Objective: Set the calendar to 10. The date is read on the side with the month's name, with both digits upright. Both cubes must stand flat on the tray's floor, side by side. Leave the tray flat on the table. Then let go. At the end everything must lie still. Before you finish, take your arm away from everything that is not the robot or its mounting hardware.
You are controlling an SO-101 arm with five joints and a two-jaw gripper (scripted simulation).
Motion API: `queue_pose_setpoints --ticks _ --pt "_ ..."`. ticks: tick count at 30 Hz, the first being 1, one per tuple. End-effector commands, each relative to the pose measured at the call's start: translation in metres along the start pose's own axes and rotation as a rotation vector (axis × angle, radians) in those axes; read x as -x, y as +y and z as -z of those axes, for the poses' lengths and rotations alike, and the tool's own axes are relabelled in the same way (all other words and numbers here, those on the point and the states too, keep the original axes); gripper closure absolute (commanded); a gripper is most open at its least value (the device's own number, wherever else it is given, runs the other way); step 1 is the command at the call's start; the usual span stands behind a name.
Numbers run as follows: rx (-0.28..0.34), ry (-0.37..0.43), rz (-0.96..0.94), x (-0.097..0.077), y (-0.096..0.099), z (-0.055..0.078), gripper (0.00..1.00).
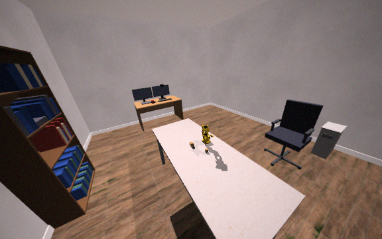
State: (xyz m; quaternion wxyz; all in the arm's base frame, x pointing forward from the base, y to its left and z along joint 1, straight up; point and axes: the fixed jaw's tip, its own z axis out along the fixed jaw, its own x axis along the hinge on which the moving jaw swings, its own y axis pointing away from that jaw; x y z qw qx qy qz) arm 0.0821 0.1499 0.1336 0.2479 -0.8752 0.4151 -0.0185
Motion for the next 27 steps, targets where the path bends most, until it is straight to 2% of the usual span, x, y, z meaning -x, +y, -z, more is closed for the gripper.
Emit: queue_pose_setpoints --ticks 1,11,27 --pt "-0.044 -0.010 0.127 -0.0014 -0.0038 0.0025 0.65" --pt "-0.045 0.000 0.367 -0.0053 -0.0033 -0.0005 0.65" --pt "-0.046 0.004 0.459 -0.0067 -0.0031 -0.0016 0.65"
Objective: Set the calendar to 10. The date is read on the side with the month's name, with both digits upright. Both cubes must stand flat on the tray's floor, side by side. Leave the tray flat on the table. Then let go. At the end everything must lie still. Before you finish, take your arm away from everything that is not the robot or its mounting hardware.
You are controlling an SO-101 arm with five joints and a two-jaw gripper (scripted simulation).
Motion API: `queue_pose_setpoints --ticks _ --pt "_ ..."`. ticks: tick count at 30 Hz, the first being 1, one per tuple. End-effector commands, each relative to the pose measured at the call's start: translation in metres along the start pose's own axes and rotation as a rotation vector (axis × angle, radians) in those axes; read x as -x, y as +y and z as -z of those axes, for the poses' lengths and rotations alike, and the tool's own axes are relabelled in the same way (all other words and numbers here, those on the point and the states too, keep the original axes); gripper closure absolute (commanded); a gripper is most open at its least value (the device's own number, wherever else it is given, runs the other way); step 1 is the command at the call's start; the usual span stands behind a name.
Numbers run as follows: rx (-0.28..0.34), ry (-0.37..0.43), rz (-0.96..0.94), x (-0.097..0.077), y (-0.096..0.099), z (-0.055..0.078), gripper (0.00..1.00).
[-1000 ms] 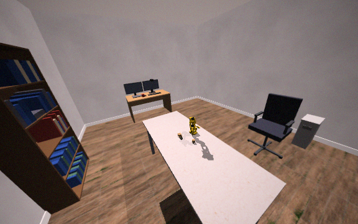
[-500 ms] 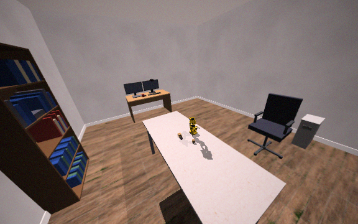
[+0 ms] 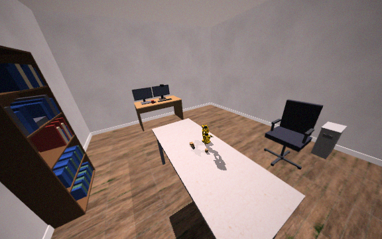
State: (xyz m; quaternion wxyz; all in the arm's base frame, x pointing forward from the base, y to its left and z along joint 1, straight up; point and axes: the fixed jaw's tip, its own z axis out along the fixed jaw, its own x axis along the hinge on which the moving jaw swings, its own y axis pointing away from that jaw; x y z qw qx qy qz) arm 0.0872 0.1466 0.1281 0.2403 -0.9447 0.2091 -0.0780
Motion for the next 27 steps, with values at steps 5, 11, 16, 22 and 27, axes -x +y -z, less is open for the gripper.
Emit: queue_pose_setpoints --ticks 5,11,16,22,27 --pt "-0.035 0.006 0.007 -0.002 -0.003 0.003 0.65" --pt "0.025 0.000 0.007 -0.001 0.000 -0.005 0.65" --pt "0.151 -0.013 0.007 0.000 0.010 -0.020 0.65" --pt "0.274 -0.026 0.007 0.001 0.020 -0.034 0.65" --pt "0.401 -0.039 0.007 0.002 0.033 -0.047 0.65"
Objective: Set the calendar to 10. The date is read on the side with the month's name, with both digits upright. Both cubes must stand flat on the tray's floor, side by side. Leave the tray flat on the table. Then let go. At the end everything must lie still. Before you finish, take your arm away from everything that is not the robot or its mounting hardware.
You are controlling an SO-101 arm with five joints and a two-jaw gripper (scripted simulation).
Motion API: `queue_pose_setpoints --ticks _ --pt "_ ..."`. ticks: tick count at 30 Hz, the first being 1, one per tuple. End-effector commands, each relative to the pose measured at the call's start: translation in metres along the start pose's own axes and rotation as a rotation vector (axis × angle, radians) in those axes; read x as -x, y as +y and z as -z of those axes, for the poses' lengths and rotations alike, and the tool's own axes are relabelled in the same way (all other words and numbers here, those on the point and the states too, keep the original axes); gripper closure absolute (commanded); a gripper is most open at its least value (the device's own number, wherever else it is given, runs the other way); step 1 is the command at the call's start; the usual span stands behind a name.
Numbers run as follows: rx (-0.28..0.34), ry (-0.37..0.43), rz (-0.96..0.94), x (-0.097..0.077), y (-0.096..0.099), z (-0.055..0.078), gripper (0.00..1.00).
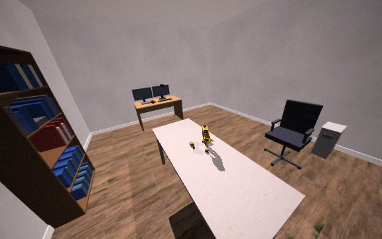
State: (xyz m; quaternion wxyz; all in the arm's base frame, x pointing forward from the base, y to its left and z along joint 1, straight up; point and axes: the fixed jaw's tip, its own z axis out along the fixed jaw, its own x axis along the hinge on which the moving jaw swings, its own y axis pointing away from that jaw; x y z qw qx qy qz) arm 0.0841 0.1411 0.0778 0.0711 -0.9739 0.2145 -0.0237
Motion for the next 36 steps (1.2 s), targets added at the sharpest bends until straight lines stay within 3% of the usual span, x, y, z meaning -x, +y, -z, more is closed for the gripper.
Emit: queue_pose_setpoints --ticks 1,5,10,11,36 --pt "0.059 -0.007 0.004 -0.001 0.002 -0.009 0.65" --pt "0.098 -0.011 0.004 -0.001 0.005 -0.014 0.65" --pt "0.102 -0.011 0.004 -0.001 0.005 -0.014 0.65" --pt "0.132 -0.015 0.013 -0.003 0.007 -0.018 0.65" --pt "0.132 -0.015 0.013 -0.003 0.007 -0.020 0.65"
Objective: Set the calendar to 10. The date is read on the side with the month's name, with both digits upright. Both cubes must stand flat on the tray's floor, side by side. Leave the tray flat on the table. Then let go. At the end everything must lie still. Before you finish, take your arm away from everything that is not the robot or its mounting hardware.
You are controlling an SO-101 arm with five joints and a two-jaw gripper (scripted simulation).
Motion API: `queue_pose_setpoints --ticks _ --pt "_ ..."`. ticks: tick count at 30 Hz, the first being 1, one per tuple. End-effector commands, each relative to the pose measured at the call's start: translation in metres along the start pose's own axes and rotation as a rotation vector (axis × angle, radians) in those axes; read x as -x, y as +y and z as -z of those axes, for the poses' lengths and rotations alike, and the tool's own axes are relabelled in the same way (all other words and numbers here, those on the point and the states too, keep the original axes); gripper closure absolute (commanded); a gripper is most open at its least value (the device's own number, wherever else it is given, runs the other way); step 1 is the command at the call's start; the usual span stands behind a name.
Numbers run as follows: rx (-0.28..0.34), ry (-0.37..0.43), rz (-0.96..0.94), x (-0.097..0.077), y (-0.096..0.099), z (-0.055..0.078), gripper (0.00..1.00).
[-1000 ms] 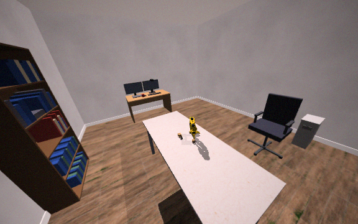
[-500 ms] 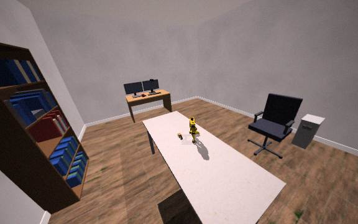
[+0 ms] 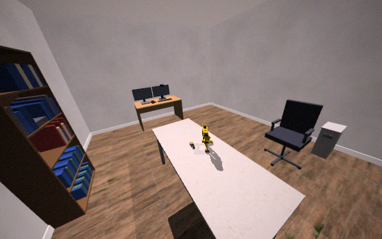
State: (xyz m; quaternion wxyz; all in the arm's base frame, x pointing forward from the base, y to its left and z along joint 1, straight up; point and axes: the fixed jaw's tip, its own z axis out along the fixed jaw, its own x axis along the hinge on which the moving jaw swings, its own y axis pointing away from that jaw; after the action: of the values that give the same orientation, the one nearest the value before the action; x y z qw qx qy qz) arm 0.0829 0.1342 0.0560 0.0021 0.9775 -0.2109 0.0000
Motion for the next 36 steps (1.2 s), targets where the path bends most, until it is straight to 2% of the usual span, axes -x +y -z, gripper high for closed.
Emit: queue_pose_setpoints --ticks 1,8,23,36 --pt "-0.021 0.001 0.005 -0.001 -0.003 0.000 0.65" --pt "-0.021 0.001 0.005 -0.001 -0.003 -0.006 0.65" --pt "-0.021 0.001 0.005 -0.001 -0.004 -0.029 0.65" --pt "-0.021 0.001 0.005 -0.001 -0.003 -0.037 0.65"
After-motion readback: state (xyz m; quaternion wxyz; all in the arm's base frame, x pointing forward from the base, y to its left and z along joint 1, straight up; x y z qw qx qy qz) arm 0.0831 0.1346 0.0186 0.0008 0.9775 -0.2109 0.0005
